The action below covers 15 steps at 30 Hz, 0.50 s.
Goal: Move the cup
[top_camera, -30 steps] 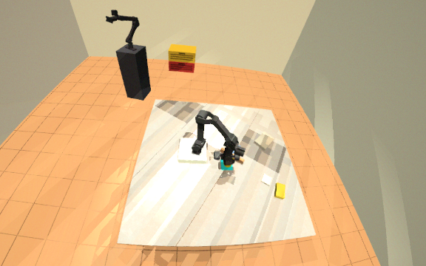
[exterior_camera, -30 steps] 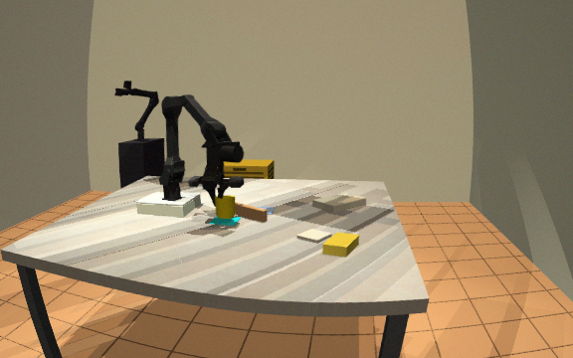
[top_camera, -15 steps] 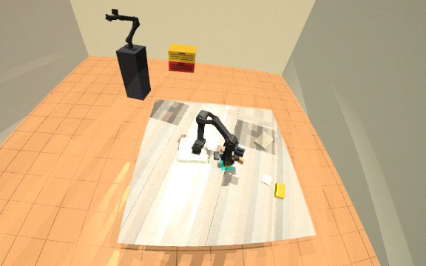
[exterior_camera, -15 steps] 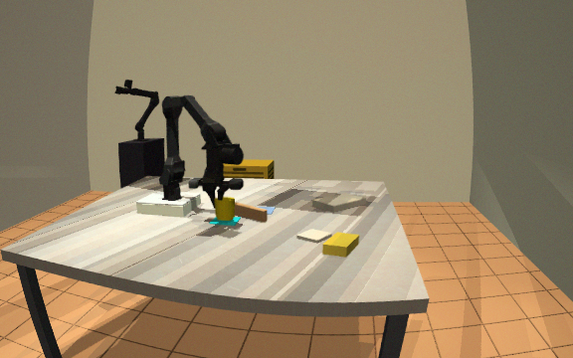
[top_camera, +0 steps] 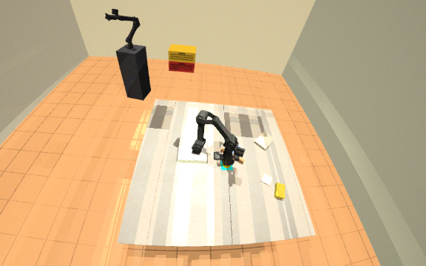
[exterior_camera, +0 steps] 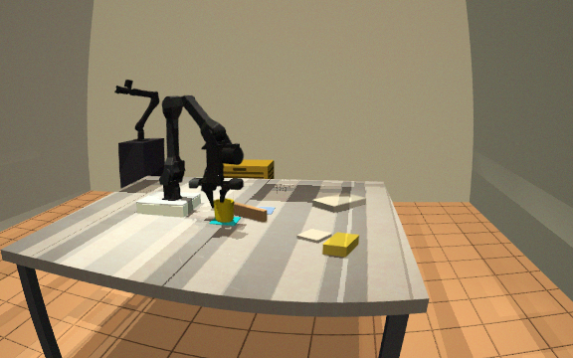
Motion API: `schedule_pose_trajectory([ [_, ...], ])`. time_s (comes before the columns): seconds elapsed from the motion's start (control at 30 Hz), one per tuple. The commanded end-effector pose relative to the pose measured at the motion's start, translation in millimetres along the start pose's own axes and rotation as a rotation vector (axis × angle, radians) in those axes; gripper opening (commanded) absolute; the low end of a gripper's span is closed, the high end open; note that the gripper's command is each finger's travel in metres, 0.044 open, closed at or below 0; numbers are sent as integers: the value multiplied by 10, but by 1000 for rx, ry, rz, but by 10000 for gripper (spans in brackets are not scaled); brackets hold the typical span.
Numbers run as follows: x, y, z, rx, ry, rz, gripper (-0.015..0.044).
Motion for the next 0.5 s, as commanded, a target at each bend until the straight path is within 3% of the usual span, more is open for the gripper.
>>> schedule_pose_trajectory([
  [0.0,3,1,0,0,0,0,146],
  [0.47,151,12,-5,1,0,2,146],
])
Point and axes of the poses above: the point midway between the two fingers, 35 mm back from their tips, its own x axis back along the fingers, its own y axis across the jaws, z = x × y, the point moved 7 cm from there along x, back along the fingers, and after that the axes turned 1 degree about x, right-handed, at the moved point
